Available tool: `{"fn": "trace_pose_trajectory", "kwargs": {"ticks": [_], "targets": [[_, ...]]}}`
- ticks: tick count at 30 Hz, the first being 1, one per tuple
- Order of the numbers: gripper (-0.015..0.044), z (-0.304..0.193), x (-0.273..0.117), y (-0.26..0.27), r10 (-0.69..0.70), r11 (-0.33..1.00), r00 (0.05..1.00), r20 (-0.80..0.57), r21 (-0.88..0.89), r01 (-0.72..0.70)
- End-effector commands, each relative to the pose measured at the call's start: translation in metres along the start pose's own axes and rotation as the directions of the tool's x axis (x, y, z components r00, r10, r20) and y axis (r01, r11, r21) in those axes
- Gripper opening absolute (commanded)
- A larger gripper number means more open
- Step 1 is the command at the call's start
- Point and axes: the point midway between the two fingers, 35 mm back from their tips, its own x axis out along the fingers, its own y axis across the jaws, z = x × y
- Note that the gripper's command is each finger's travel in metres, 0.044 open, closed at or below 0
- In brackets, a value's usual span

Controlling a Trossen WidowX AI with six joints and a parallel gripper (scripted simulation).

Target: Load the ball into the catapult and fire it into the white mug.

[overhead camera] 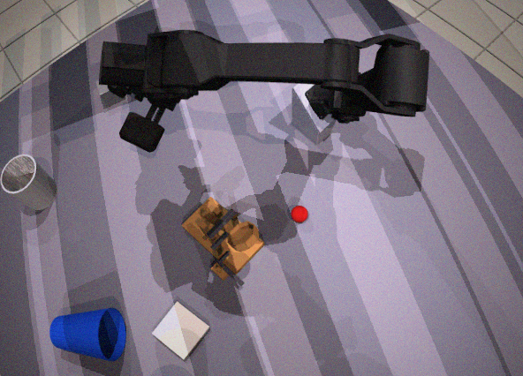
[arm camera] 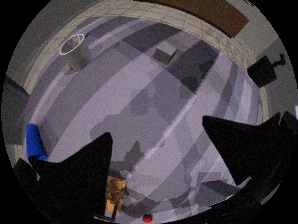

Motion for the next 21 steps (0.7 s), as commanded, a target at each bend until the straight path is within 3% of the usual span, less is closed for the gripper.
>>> {"fn": "trace_pose_trajectory", "kwargs": {"ticks": [1,10,21], "targets": [[0.0440,-0.020,-0.010,0.028,0.044,0.998,0.995,-0.086,0.054,-0.039],[0.0440,-0.078,-0.037,0.086,0.109,0.976,0.944,-0.311,0.214,-0.042],[0.0440,-0.147,-0.077,0.136,0.139,0.924,0.837,-0.530,0.373,0.083]]}}
